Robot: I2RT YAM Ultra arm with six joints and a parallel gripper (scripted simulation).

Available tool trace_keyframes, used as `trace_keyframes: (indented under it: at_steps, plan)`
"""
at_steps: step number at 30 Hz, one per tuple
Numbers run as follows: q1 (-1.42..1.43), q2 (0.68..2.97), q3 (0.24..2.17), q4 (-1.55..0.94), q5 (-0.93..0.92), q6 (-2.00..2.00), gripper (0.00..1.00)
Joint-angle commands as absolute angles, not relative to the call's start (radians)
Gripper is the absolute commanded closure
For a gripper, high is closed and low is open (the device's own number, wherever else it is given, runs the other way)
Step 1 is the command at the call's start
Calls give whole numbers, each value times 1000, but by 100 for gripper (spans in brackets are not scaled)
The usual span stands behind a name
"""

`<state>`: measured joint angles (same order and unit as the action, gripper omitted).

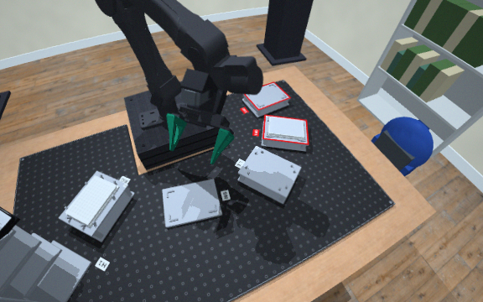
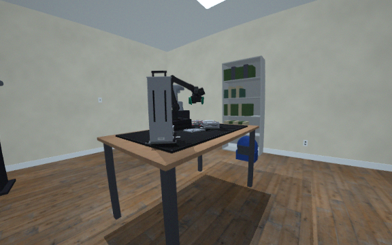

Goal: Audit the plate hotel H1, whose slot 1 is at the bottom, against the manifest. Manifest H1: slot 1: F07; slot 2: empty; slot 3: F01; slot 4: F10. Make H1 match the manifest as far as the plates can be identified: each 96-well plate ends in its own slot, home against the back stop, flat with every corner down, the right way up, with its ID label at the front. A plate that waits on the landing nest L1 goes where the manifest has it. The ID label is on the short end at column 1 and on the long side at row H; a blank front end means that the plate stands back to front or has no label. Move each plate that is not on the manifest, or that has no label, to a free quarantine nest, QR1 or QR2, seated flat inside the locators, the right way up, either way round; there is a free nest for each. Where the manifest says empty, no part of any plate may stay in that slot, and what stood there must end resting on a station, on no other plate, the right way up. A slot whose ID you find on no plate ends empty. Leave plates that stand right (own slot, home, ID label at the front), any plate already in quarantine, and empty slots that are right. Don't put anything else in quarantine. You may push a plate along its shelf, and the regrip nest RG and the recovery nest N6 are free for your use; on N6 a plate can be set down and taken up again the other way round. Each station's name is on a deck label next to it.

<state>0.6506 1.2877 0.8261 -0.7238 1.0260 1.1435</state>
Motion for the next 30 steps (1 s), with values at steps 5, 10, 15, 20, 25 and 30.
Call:
trace_keyframes:
  at_steps: [5, 10, 15, 20, 25, 30]
  plan:
    - [648, 1303, 778, -658, 1051, 1152, 0]
    - [648, 1307, 767, -641, 1050, 1151, 0]
    - [648, 1307, 767, -641, 1050, 1151, 0]
    - [647, 1307, 767, -641, 1050, 1150, 0]
    - [647, 1307, 767, -640, 1050, 1150, 0]
    - [647, 1307, 767, -640, 1050, 1150, 0]
